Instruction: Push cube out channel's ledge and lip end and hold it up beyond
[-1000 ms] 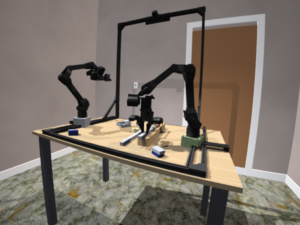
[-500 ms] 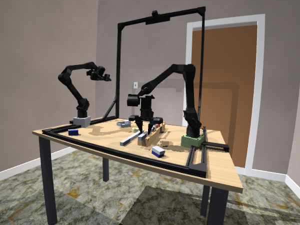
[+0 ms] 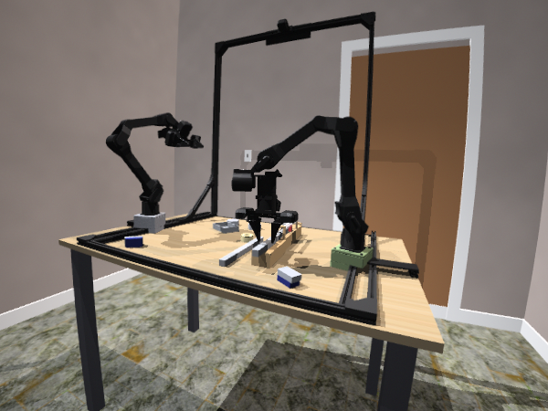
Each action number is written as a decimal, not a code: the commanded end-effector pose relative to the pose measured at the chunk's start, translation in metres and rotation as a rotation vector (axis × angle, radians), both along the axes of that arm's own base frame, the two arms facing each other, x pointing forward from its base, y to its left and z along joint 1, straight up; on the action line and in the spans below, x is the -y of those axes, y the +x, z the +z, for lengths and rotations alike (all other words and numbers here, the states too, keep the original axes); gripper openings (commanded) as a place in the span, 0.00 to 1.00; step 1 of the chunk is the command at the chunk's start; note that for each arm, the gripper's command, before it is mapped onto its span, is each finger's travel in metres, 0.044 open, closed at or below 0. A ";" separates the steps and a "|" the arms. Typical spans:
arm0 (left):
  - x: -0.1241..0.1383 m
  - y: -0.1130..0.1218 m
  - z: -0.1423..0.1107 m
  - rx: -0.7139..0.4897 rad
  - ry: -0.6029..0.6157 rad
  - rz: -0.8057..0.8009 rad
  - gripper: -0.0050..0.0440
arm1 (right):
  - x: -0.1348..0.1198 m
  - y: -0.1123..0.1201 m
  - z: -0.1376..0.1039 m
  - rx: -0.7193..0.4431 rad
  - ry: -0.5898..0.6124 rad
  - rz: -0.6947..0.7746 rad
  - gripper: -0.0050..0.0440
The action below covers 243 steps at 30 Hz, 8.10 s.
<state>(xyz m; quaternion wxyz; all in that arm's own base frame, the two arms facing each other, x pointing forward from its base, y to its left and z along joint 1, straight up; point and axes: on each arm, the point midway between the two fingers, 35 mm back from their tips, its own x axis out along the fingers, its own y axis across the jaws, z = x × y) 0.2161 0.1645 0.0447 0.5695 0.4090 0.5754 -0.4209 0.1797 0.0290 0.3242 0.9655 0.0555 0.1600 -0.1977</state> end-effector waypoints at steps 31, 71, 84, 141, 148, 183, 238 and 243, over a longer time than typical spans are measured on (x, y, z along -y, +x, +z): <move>-0.066 -0.021 0.060 0.017 0.009 0.001 0.51 | -0.001 0.000 0.000 0.003 0.002 0.002 0.92; -0.067 -0.019 0.003 0.017 0.009 0.001 0.51 | -0.001 0.000 0.000 0.003 0.002 0.002 0.92; -0.066 -0.020 -0.015 0.017 0.009 0.001 0.51 | -0.001 0.000 0.000 0.003 0.002 0.002 0.92; -0.037 -0.011 -0.012 0.017 0.009 -0.002 0.18 | -0.001 0.000 0.000 0.003 0.002 0.002 0.92; -0.027 -0.007 -0.012 0.017 0.009 -0.002 0.18 | -0.001 0.000 0.000 0.003 0.002 0.002 0.92; 0.015 0.006 -0.012 0.017 0.009 -0.002 0.18 | -0.001 0.000 0.000 0.003 0.002 0.002 0.92; 0.051 0.018 -0.012 0.013 0.013 0.003 0.51 | -0.001 0.000 0.000 0.003 0.002 0.002 0.92; 0.051 0.018 -0.012 0.013 0.013 0.003 0.51 | -0.001 0.000 0.000 0.003 0.002 0.002 0.92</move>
